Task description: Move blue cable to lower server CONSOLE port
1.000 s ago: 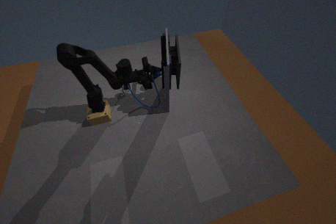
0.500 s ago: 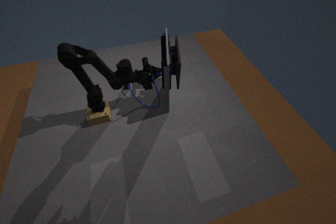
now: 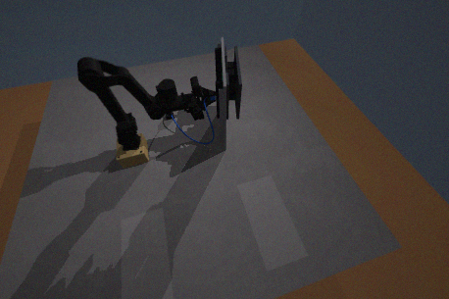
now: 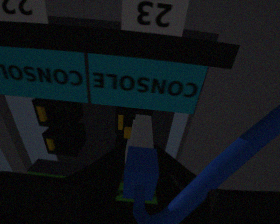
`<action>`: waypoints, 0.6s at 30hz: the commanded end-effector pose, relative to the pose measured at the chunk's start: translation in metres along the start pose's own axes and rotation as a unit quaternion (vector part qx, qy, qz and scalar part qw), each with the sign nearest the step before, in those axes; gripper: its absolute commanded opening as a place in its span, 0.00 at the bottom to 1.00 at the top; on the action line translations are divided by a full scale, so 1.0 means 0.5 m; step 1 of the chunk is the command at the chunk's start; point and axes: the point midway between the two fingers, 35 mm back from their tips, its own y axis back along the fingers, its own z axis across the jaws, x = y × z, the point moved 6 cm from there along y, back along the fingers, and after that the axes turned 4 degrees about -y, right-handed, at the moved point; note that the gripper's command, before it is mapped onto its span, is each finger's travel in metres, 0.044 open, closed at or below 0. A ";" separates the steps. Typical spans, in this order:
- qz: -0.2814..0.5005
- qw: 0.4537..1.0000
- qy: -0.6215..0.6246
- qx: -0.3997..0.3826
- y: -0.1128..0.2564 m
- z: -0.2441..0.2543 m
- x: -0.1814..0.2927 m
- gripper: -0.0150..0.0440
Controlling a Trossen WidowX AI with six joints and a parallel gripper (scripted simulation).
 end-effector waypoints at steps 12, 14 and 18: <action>0.003 1.000 0.002 -0.005 -0.005 0.011 0.003 0.25; 0.003 1.000 0.002 -0.005 -0.005 0.013 0.004 0.25; 0.003 1.000 0.002 -0.005 -0.005 0.013 0.004 0.25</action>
